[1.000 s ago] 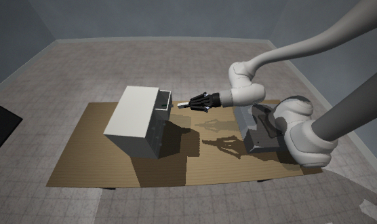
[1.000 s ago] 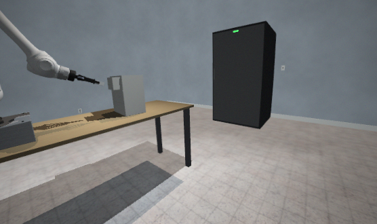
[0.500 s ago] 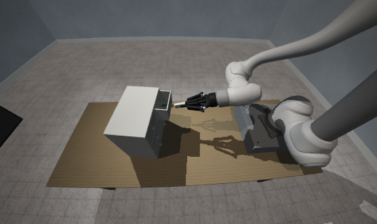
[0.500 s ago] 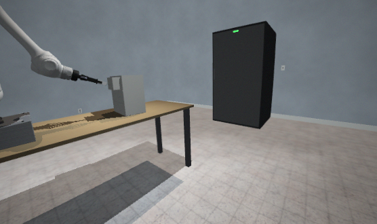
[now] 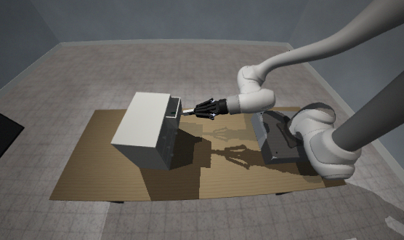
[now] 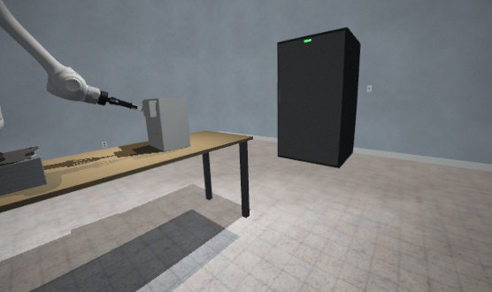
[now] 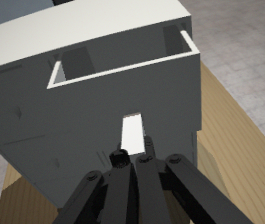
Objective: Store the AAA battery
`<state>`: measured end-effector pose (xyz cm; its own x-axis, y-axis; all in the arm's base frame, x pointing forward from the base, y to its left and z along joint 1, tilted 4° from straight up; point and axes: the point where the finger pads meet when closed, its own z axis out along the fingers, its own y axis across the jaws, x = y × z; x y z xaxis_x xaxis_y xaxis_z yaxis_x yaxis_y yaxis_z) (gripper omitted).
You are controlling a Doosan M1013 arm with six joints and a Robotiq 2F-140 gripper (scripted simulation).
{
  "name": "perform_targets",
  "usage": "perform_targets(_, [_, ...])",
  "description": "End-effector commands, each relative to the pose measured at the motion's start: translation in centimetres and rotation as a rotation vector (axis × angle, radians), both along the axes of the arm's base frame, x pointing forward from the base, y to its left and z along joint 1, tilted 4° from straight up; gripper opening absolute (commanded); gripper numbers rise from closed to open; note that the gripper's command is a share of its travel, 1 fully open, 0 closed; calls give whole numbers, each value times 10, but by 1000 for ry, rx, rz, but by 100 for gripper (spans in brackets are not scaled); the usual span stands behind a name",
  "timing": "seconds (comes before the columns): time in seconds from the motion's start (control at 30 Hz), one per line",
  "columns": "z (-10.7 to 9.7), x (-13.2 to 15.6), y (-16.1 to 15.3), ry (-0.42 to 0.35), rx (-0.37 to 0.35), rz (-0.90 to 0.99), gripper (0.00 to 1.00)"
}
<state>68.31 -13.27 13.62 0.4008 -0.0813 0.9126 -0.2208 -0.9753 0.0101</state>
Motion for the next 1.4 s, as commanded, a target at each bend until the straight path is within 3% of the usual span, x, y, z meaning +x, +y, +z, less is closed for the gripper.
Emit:
perform_targets(0.0, [0, 6, -1, 0, 0, 0, 0])
perform_targets(1.37, [-4, 50, -11, 0, 0, 0, 0])
